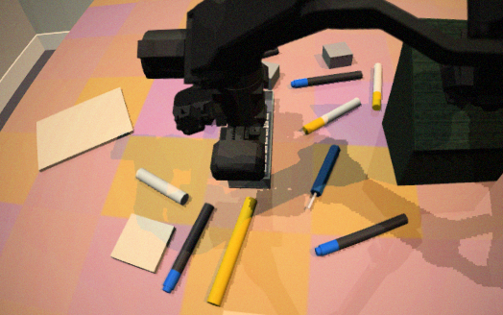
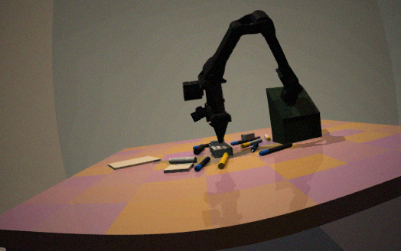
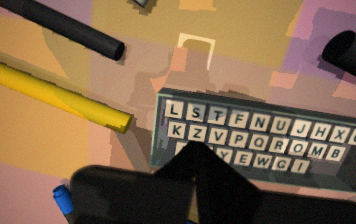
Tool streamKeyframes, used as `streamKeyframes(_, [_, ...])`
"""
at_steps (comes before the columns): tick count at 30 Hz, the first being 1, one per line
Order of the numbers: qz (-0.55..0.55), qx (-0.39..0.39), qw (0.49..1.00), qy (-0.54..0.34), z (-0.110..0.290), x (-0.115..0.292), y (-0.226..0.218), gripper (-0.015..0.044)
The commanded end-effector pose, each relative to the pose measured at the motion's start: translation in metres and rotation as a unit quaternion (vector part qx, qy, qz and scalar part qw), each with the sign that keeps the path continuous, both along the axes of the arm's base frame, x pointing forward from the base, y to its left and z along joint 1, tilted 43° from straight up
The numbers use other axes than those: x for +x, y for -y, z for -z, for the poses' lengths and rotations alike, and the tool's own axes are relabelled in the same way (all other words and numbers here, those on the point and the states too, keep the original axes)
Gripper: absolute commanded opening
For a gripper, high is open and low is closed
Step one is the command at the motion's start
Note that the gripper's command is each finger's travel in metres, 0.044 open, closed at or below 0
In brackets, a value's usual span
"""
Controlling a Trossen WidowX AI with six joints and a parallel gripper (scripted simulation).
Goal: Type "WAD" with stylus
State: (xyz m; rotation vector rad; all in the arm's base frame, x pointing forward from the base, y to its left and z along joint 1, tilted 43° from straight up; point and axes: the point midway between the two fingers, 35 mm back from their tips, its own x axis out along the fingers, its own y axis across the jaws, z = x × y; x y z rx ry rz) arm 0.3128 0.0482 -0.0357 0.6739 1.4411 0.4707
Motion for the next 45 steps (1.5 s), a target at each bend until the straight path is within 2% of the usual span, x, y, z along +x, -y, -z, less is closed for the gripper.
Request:
streamKeyframes(1, [0.0,0.006,1.0,-0.006,0.002,-0.001,-0.001,0.0])
streamKeyframes(4, [0.0,0.005,1.0,-0.006,0.003,-0.001,0.001,0.0])
streamKeyframes(9, [0.0,0.004,1.0,-0.006,0.041,-0.007,0.042,0.0])
streamKeyframes(22, [0.0,0.004,1.0,-0.006,0.044,-0.008,0.046,0.0])
streamKeyframes(28, [0.0,0.002,1.0,-0.005,0.083,-0.014,0.088,0.0])
streamKeyframes(41, [0.0,0.002,1.0,-0.005,0.083,-0.015,0.087,0.0])
streamKeyframes(45, [0.0,0.003,1.0,-0.006,0.069,-0.036,0.07,0.0])
